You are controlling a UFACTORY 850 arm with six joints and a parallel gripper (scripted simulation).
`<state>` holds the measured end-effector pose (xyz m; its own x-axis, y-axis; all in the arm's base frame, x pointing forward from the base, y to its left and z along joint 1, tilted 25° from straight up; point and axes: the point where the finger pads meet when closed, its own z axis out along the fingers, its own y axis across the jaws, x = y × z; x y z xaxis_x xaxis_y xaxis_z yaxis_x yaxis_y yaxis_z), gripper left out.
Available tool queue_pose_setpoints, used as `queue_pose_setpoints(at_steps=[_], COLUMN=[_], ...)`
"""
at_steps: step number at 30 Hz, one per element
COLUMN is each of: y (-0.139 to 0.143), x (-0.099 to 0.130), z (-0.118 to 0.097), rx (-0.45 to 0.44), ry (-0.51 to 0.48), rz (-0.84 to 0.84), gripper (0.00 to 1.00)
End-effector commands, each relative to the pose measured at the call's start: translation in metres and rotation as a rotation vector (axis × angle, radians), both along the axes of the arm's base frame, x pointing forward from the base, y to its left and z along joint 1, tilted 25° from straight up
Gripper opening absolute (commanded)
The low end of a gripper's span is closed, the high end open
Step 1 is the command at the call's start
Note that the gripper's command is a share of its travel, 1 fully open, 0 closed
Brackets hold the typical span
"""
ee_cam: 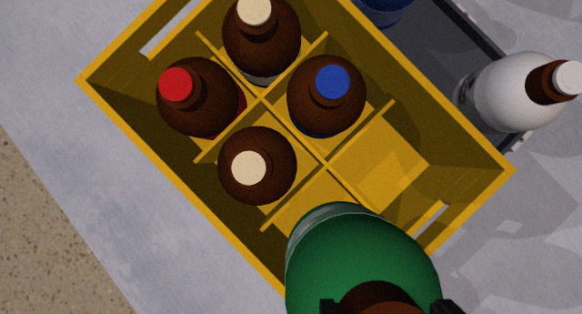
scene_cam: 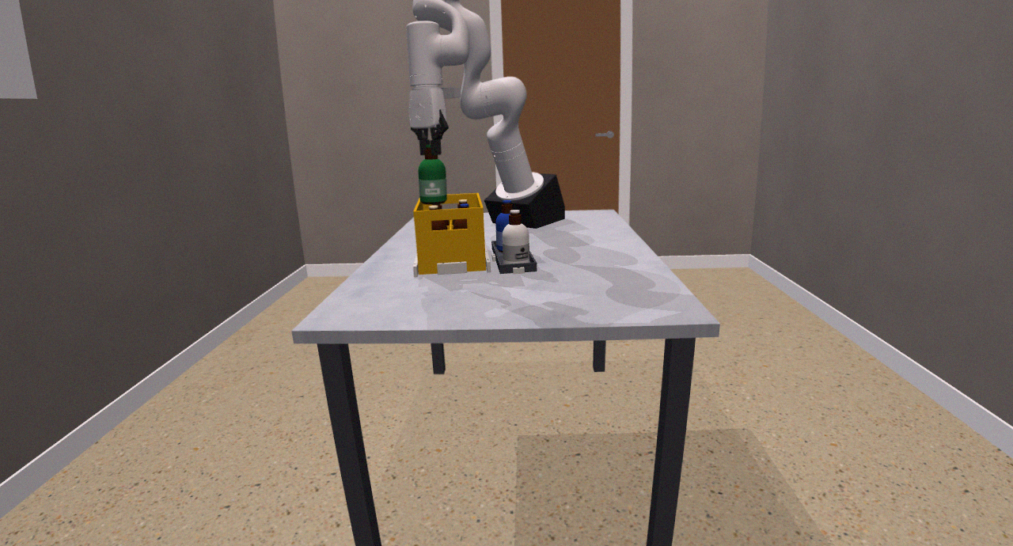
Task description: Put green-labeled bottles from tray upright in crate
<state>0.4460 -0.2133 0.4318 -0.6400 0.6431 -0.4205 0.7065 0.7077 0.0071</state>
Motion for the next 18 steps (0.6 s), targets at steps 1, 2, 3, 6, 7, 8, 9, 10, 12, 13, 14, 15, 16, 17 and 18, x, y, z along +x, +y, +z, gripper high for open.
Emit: queue_pose_setpoints(at_steps=[1, 2, 3, 6, 7, 8, 9, 10, 12, 13, 14, 15, 16, 17, 18], y=[-0.0022, -0.0026, -0.0029, -0.0038, -0.0038, -0.0038, -0.004, -0.0042, -0.0045, -0.0046, -0.0047, -0.0048, -0.0049, -0.0049, -0.0049], x=[0.0007, 0.0007, 0.0008, 0.0009, 0.0009, 0.0009, 0.001, 0.001, 0.0011, 0.0011, 0.0011, 0.0011, 0.0011, 0.0011, 0.0011], z=[0.0017, 0.0018, 0.002, 0.0023, 0.0023, 0.0023, 0.0024, 0.0025, 0.0026, 0.0026, 0.0027, 0.0027, 0.0027, 0.0027, 0.0027], rx=[0.0, 0.0, 0.0, 0.0, 0.0, 0.0, 0.0, 0.0, 0.0, 0.0, 0.0, 0.0, 0.0, 0.0, 0.0], ry=[-0.001, -0.001, -0.001, -0.001, -0.001, -0.001, -0.001, -0.001, -0.001, -0.001, -0.001, -0.001, -0.001, -0.001, -0.001], rz=[0.0, 0.0, 0.0, 0.0, 0.0, 0.0, 0.0, 0.0, 0.0, 0.0, 0.0, 0.0, 0.0, 0.0, 0.0], gripper=[0.0, 0.0, 0.0, 0.0, 0.0, 0.0, 0.0, 0.0, 0.0, 0.0, 0.0, 0.0, 0.0, 0.0, 0.0])
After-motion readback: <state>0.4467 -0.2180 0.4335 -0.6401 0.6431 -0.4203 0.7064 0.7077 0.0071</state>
